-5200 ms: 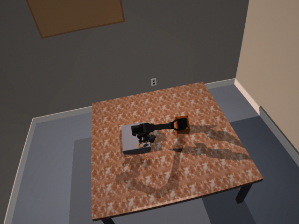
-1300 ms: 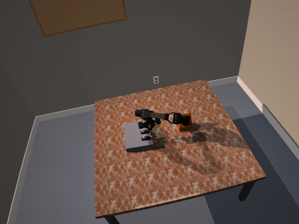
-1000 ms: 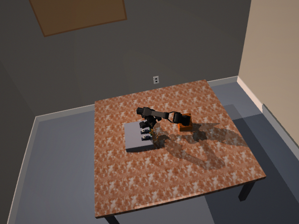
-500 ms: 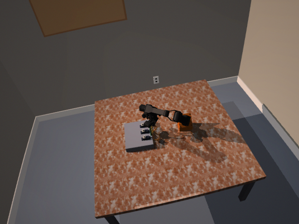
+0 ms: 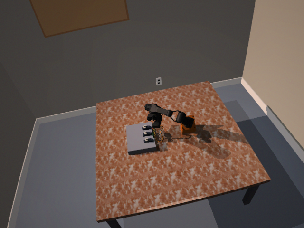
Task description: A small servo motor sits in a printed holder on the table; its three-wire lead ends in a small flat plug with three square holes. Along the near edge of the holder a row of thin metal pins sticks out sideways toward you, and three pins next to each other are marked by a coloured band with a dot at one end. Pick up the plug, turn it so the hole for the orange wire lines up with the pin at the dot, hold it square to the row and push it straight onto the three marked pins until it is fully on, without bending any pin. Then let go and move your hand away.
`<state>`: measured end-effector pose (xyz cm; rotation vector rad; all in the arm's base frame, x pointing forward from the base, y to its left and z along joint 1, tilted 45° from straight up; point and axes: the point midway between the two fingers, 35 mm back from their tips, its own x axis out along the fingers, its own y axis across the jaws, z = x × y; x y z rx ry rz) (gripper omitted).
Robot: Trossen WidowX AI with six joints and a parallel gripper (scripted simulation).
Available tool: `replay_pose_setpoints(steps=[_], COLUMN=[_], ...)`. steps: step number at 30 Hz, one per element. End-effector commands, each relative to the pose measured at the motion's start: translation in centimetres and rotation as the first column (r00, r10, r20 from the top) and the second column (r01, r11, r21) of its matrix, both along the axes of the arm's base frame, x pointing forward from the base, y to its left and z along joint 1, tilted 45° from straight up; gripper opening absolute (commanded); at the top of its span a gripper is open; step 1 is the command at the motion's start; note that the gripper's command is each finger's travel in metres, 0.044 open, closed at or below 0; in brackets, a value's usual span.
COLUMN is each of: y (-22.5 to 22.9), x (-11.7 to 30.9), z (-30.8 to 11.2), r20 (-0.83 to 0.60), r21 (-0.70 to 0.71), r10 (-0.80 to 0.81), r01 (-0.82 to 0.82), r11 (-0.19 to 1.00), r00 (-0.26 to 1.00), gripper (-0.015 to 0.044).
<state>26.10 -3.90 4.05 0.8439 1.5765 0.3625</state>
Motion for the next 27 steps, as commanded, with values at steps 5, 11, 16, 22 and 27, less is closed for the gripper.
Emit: replay_pose_setpoints(steps=[5,11,16,22,27], y=[-0.7,-0.7,0.6,1.9,1.9], x=[-1.5,-2.1,-2.1,-2.2,-1.5], z=[-0.9,-1.5,-2.9,-4.2,-4.1], r20=[0.152,0.226,0.232,0.239,0.239], r21=[-0.012,-0.025,-0.026,-0.026,-0.026], r10=[0.159,0.234,0.240,0.246,0.246], r01=[-0.159,-0.235,-0.241,-0.247,-0.247], r11=[0.987,0.972,0.970,0.969,0.969], r00=[0.976,0.945,0.943,0.939,0.939], gripper=[0.0000,0.0000,0.0000,0.0000,0.0000])
